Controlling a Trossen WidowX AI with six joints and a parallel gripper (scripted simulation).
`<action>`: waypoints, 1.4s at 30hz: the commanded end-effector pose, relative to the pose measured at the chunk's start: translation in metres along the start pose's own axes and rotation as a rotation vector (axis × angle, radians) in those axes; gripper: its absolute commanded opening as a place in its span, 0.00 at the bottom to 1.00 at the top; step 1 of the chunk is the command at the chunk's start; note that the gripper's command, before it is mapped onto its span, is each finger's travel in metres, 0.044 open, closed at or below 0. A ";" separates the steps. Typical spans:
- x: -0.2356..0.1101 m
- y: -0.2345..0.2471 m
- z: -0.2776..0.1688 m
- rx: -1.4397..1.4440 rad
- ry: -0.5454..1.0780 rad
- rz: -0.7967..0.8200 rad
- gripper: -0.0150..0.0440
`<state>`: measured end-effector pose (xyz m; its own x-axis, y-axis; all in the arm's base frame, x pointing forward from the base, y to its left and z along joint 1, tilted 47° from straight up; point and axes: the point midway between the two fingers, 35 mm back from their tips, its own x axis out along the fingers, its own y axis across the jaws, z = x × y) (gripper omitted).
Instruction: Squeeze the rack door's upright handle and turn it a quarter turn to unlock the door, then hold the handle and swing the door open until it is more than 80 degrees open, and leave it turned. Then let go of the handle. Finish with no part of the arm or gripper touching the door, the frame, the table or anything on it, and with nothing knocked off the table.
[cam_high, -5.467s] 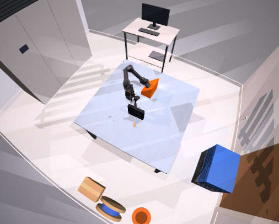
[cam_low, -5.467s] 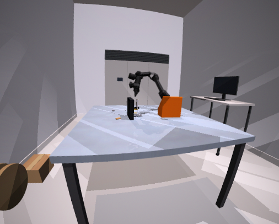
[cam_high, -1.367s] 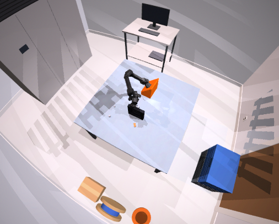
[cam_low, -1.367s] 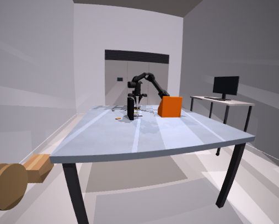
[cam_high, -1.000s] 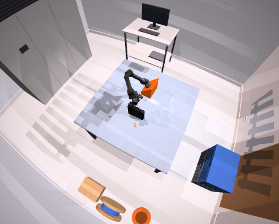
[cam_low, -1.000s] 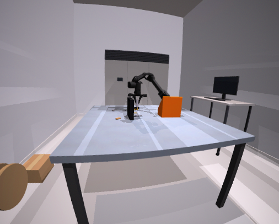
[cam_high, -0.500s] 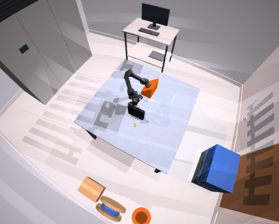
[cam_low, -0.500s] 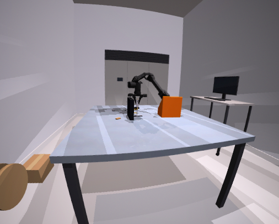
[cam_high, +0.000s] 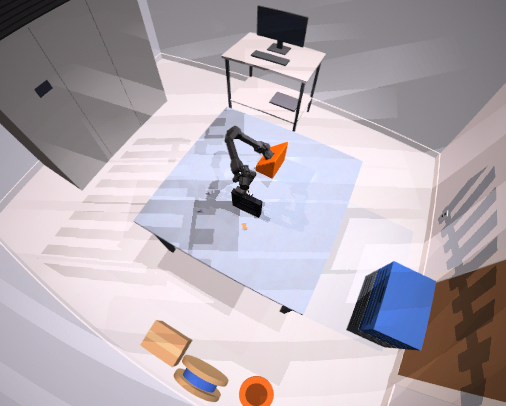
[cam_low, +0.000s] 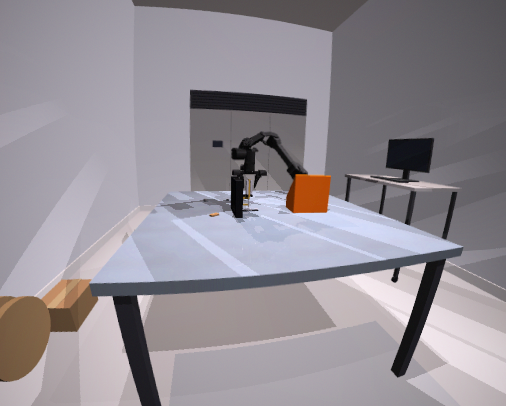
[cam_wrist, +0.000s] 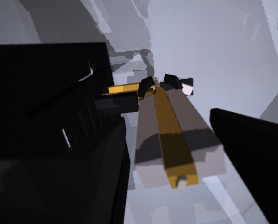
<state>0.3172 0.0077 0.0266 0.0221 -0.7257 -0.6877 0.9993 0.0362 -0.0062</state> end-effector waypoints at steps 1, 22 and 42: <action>0.000 0.000 0.000 -0.193 -0.002 0.001 0.74; 0.000 0.000 0.000 -1.233 -0.002 0.001 0.74; 0.000 0.000 0.000 -2.224 -0.002 -0.001 0.74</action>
<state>0.3172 0.0077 0.0268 0.0223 -0.7256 -0.6877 -0.5058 0.5852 -0.6338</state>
